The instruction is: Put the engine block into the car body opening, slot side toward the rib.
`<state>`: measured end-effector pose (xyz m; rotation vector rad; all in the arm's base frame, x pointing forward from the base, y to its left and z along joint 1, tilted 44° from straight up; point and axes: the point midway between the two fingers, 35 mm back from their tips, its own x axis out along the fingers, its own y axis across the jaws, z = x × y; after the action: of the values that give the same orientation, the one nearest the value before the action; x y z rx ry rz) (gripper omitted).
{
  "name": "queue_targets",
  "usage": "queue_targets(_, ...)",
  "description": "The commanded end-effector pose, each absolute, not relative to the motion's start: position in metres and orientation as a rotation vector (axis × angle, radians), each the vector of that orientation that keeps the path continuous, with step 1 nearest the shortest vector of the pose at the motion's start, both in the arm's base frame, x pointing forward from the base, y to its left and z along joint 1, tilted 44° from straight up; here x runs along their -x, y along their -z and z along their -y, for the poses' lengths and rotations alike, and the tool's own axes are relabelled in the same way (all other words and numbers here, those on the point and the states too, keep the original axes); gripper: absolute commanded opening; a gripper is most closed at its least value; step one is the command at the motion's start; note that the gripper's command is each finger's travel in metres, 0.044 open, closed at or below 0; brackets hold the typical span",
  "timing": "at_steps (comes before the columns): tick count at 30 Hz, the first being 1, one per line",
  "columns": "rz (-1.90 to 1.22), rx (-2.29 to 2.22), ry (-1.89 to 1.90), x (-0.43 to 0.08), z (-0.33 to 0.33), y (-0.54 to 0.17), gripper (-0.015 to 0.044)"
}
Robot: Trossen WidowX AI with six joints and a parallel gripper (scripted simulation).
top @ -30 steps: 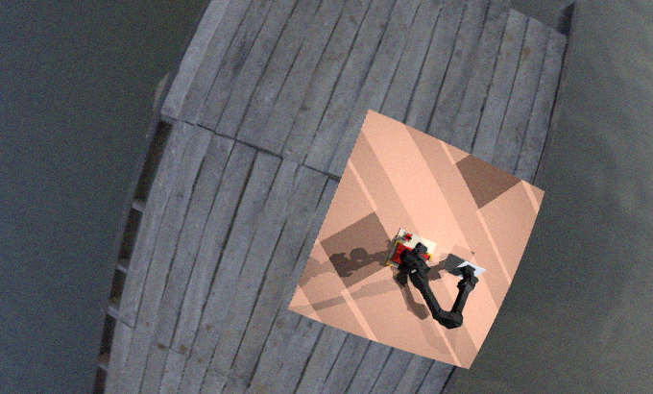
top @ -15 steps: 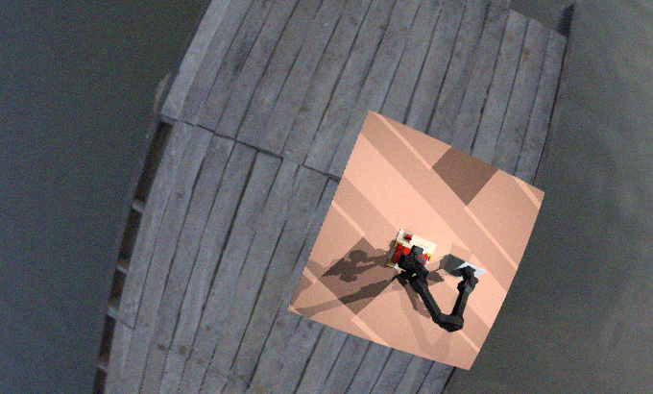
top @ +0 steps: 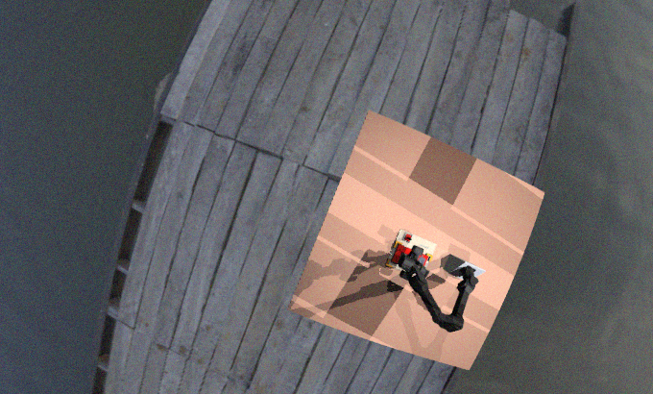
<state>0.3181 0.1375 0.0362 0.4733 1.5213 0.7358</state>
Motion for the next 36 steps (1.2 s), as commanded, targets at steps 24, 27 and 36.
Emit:
queue_targets(24, -1.490, -0.428, -0.785, -0.3192, -0.1384, -0.0379, 0.0159)
queue_targets(27, -1.495, -0.438, -0.776, -0.3193, -0.1386, -0.0380, 0.0159)
queue_targets(36, -1.517, -0.474, -0.740, -0.3193, -0.1385, -0.0380, 0.0159)
